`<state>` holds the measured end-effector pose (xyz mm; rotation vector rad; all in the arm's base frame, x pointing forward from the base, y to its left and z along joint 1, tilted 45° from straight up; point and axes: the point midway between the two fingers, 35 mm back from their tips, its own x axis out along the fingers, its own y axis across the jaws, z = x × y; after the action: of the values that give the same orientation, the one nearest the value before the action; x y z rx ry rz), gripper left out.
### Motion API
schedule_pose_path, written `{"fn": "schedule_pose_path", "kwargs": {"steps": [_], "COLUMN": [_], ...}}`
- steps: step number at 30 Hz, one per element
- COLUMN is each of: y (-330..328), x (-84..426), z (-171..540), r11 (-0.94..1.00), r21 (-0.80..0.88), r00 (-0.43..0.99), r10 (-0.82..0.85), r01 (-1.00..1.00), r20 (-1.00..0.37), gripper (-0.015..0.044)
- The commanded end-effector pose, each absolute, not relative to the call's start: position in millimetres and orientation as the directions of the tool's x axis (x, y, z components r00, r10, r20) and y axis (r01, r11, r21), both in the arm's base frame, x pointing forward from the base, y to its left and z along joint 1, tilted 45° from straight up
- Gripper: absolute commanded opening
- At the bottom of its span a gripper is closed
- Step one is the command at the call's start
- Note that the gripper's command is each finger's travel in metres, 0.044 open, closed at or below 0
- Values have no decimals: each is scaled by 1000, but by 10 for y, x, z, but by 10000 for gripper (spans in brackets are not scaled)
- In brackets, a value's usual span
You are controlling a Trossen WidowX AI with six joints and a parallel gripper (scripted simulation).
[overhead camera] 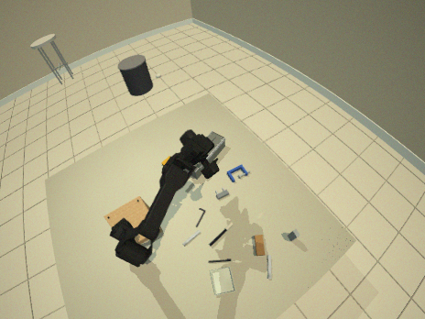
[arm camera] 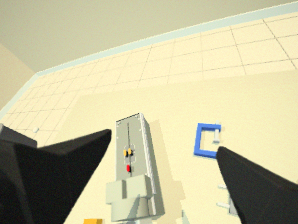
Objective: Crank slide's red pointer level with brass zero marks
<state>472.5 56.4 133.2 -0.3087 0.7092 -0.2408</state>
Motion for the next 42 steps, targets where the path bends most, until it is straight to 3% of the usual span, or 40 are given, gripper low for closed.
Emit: {"fn": "schedule_pose_path", "kwargs": {"steps": [1, 22, 42], "y": [634, 1002, 640], "x": [4781, 4883, 4826], "z": [1128, -12, -430], "r11": [907, 738, 730], "r21": [-409, -674, -683], "r00": [698, 524, 521], "r10": [-360, -568, -575], "r01": [105, -16, -20], "r20": [-619, -634, -631], "gripper": [440, 440, 440]}}
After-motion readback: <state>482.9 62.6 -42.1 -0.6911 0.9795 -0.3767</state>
